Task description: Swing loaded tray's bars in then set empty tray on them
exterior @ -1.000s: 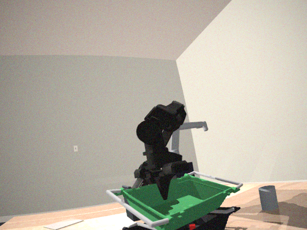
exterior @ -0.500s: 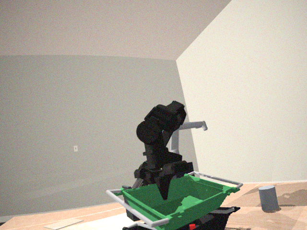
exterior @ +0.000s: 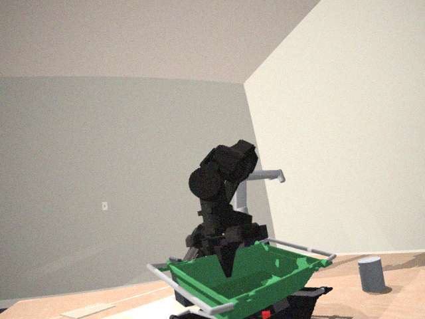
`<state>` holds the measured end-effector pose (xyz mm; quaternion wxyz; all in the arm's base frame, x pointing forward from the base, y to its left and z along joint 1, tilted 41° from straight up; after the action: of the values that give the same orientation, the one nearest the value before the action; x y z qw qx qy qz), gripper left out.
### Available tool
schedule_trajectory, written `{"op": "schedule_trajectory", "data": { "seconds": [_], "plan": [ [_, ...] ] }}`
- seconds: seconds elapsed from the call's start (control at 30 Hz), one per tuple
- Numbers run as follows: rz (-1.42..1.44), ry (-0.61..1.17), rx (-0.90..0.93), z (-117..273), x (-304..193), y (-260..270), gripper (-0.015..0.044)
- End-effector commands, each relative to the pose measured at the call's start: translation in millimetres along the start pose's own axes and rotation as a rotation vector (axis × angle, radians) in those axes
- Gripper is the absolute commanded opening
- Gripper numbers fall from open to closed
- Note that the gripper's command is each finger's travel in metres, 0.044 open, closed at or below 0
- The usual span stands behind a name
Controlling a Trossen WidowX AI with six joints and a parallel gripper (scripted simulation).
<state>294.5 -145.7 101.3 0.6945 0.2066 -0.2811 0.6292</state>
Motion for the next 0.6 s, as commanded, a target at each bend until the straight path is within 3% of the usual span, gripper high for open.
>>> {"op": "schedule_trajectory", "data": {
  "seconds": [0.0,0.57],
  "plan": [
    [-0.003,0.005,0.022,-4.3,0.9,1.4,0.0],
    [-0.003,0.005,0.022,-8.8,0.3,3.6,0.0]
  ]
}}
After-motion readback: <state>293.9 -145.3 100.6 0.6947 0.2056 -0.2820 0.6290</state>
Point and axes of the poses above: the point midway between the two fingers, 35 mm back from their tips, its own z axis back along the fingers, its own y axis across the jaws, x = y × z, the point moved 10 cm from there along z, back along the fingers, and after that the axes turned 12 degrees about -z, right-handed, at the moved point
